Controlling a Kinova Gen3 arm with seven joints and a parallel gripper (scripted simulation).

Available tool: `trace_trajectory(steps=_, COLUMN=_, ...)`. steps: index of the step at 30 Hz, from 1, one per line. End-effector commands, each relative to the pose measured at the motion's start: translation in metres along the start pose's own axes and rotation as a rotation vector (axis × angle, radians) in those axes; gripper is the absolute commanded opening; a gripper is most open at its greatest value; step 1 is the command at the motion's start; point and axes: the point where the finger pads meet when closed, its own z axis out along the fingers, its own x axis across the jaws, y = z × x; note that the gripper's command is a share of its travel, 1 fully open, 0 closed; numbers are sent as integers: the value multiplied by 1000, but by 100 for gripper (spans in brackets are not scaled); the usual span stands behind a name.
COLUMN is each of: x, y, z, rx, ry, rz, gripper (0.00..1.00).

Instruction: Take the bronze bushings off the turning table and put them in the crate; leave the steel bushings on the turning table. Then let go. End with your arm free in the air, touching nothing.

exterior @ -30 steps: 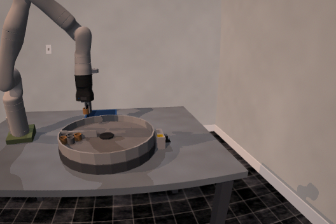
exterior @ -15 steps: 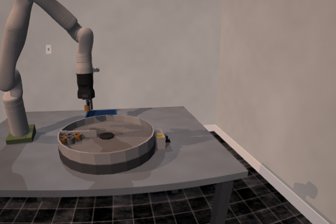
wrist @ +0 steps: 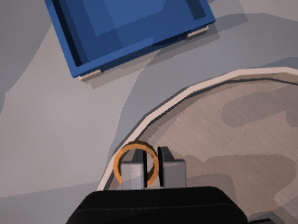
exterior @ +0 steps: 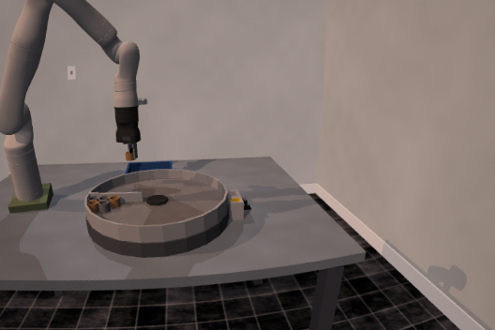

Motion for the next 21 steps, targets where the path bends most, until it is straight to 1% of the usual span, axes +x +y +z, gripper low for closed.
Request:
trace_trajectory(steps=1, x=-16, y=-36, z=0, rx=5, ry=-1, rz=-41, gripper=0)
trace_trajectory(steps=13, x=-16, y=-36, z=0, rx=5, ry=-1, rz=-41, gripper=0)
trace_trajectory(steps=18, x=-36, y=-89, z=-1, rx=5, ry=-1, rz=-41, gripper=0)
trace_trajectory(steps=21, x=-36, y=-89, z=-1, rx=5, ry=-1, rz=-41, gripper=0)
